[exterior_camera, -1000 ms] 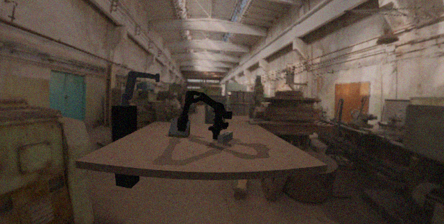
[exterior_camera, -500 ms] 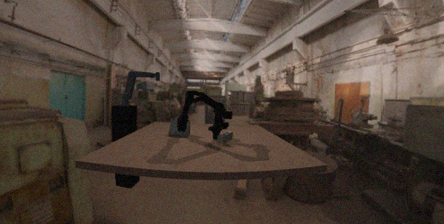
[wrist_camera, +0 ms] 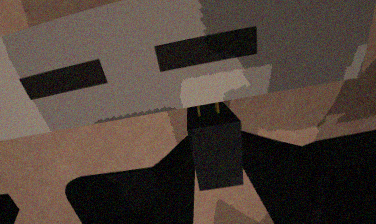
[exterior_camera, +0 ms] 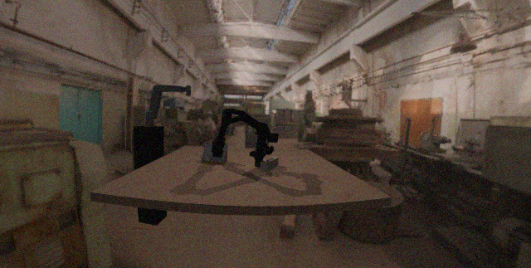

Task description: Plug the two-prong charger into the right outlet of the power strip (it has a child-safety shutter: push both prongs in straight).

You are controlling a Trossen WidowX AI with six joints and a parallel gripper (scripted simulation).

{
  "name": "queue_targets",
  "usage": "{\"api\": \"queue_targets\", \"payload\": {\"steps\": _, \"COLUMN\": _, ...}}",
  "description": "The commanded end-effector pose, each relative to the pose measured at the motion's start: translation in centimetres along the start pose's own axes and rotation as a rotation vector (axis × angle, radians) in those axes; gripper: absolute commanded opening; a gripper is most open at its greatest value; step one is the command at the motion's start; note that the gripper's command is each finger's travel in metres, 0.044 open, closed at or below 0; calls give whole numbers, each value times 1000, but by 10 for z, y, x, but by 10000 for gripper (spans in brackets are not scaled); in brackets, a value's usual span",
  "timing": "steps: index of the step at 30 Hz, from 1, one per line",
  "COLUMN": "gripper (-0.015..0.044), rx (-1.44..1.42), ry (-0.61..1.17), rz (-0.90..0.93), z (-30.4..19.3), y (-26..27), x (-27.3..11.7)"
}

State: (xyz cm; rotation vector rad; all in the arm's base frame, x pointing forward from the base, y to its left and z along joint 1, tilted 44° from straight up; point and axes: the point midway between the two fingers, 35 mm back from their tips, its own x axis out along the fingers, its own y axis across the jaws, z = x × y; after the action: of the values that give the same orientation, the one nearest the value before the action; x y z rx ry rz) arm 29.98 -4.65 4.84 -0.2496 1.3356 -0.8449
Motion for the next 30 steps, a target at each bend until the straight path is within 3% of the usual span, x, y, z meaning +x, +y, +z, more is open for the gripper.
{"api": "queue_targets", "payload": {"steps": 1, "gripper": 0, "rx": -4, "ry": -4, "rz": -2, "z": 2, "y": -1, "x": -1}}
{"api": "queue_targets", "payload": {"steps": 30, "gripper": 0, "rx": -4, "ry": -4, "rz": -2, "z": 9, "y": -1, "x": -2}}
